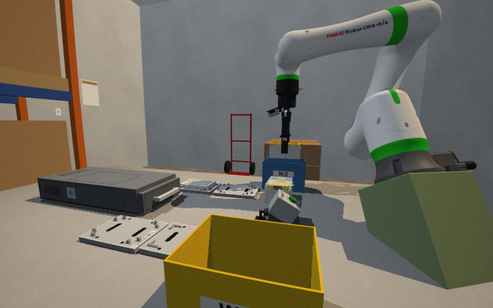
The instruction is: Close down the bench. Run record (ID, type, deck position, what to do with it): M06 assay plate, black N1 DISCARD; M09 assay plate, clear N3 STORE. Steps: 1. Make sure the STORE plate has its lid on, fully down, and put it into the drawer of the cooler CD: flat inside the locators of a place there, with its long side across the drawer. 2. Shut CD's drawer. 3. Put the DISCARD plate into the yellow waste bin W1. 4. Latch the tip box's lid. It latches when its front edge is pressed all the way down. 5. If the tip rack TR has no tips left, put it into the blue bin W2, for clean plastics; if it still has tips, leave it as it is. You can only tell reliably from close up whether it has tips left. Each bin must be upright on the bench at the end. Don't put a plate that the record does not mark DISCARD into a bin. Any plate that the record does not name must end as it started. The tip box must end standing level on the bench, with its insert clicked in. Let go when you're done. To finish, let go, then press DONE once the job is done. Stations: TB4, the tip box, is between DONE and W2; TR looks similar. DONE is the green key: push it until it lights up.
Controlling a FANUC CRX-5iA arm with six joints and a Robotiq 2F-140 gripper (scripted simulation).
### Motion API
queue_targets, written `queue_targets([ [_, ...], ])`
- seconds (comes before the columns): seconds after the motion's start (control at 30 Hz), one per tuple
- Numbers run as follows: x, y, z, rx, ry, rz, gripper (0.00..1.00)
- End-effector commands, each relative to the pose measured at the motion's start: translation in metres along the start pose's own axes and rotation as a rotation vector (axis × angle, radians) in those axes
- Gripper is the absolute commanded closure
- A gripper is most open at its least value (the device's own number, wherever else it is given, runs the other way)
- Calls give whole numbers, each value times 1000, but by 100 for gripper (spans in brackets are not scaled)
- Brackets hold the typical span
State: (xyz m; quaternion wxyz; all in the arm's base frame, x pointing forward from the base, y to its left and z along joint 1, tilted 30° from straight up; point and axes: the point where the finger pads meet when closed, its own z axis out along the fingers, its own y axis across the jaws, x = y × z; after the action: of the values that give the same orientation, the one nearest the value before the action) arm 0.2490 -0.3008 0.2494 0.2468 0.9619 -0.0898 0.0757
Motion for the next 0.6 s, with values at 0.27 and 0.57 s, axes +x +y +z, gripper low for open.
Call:
queue_targets([
  [0.27,1,0,11,-1,1,0,90],
  [0.57,1,0,22,-1,1,0,90],
])
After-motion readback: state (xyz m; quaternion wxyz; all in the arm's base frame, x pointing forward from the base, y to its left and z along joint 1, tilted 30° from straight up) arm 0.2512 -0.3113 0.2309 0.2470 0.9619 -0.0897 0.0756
